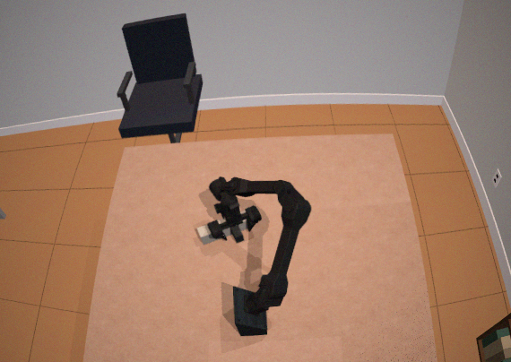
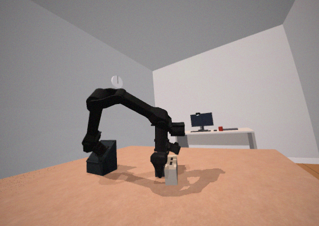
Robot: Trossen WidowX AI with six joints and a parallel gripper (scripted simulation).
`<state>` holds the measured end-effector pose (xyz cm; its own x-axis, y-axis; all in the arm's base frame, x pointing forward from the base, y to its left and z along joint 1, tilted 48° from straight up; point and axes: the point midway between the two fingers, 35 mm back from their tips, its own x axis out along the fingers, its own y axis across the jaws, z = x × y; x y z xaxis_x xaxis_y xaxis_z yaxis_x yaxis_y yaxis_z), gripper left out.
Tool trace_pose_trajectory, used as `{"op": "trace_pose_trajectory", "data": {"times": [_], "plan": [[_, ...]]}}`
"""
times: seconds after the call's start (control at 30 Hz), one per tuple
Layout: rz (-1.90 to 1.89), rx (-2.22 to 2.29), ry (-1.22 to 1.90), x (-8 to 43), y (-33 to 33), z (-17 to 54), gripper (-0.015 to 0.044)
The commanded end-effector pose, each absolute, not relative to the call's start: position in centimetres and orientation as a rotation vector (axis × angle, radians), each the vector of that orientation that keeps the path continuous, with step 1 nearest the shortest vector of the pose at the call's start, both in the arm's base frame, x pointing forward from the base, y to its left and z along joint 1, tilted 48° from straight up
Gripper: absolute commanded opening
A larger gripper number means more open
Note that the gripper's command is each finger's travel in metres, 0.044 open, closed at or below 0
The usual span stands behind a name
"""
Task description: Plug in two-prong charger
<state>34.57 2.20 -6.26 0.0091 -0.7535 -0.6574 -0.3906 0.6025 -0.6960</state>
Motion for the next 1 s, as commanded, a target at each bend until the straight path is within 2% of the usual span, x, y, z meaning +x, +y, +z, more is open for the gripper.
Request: {"op": "trace_pose_trajectory", "data": {"times": [0.0, 0.97], "plan": [[-0.37, -0.978, 1.608, 34.29, 2.09, -6.32, 0.044], [-0.373, -0.97, 1.592, 33.59, 1.85, -6.16, 0.044]]}}
